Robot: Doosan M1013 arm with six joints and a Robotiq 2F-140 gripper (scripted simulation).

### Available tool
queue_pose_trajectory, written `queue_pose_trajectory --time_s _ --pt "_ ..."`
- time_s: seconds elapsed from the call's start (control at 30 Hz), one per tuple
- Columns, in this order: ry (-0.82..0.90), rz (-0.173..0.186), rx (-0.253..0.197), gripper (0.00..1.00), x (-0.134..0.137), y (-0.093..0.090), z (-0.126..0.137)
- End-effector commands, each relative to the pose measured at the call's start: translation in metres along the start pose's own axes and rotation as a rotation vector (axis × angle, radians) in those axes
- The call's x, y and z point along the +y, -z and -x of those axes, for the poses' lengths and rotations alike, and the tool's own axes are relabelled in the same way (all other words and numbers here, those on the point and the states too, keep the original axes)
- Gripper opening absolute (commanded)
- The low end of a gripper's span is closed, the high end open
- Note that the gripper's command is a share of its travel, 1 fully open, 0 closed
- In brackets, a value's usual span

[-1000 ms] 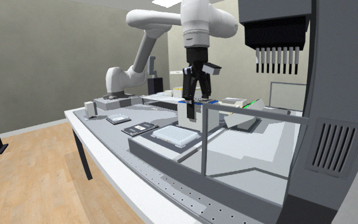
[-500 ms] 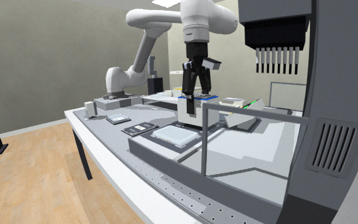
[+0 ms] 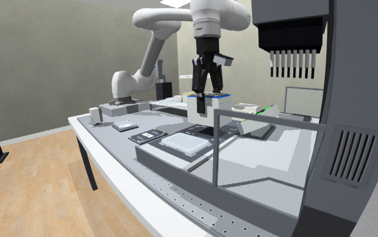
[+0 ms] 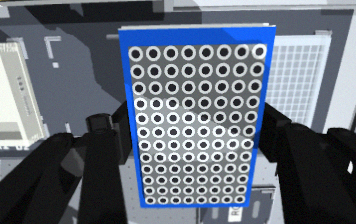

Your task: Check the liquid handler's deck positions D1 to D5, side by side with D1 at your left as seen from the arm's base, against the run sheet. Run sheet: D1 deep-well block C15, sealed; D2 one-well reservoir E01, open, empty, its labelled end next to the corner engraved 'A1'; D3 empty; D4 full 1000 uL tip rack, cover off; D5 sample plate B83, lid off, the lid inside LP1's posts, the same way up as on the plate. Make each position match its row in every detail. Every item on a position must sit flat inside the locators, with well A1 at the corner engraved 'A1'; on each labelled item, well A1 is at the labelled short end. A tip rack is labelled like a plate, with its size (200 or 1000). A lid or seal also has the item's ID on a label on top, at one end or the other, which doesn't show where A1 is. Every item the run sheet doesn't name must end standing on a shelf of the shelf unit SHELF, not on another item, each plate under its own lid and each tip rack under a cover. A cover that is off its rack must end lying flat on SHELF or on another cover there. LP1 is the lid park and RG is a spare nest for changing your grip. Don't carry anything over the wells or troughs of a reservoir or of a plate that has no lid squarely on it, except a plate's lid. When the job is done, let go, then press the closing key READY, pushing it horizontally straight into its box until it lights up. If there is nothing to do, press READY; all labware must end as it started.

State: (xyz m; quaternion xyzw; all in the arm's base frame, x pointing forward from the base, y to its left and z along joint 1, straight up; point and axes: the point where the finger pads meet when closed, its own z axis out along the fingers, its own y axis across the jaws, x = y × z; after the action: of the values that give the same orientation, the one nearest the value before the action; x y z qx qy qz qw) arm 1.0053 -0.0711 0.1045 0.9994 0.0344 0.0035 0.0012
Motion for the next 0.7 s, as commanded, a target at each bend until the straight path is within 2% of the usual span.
queue_pose_trajectory --time_s 0.0,0.67 --pt "0.0 0.0 0.001 0.1 0.0 0.004 0.0" --pt "0.0 0.0 0.001 0.1 0.0 0.034 0.0"
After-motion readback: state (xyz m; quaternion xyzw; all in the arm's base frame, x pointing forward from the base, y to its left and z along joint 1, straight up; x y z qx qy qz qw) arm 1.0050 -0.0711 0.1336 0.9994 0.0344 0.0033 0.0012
